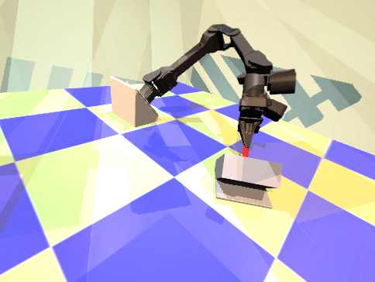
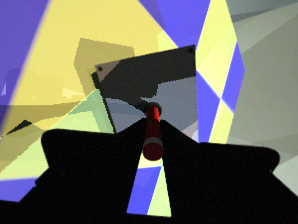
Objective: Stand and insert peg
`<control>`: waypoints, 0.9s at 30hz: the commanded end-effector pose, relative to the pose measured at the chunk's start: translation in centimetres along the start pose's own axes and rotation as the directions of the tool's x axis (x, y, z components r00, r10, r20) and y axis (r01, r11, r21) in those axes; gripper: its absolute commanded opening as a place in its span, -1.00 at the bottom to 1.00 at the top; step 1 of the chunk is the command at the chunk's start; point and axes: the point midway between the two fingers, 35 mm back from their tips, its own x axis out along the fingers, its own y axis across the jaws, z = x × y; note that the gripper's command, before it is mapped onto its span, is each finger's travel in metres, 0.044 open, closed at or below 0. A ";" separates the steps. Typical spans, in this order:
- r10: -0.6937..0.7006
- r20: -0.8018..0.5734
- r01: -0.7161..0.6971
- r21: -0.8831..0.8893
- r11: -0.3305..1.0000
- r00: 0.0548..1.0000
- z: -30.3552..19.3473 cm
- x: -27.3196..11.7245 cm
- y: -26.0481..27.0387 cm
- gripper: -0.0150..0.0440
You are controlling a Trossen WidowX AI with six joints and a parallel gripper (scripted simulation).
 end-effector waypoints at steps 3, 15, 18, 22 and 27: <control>-0.002 -0.003 0.002 0.002 1.000 1.000 0.0 0.5 0.0 -0.49; -0.002 -0.002 0.002 0.002 1.000 1.000 0.1 1.3 0.0 -0.49; -0.002 -0.002 0.002 0.002 1.000 1.000 0.1 1.5 0.0 -0.49; -0.002 -0.002 0.002 0.002 1.000 1.000 0.1 1.7 0.0 -0.49; -0.002 -0.002 0.002 0.002 1.000 1.000 0.1 1.9 0.0 -0.49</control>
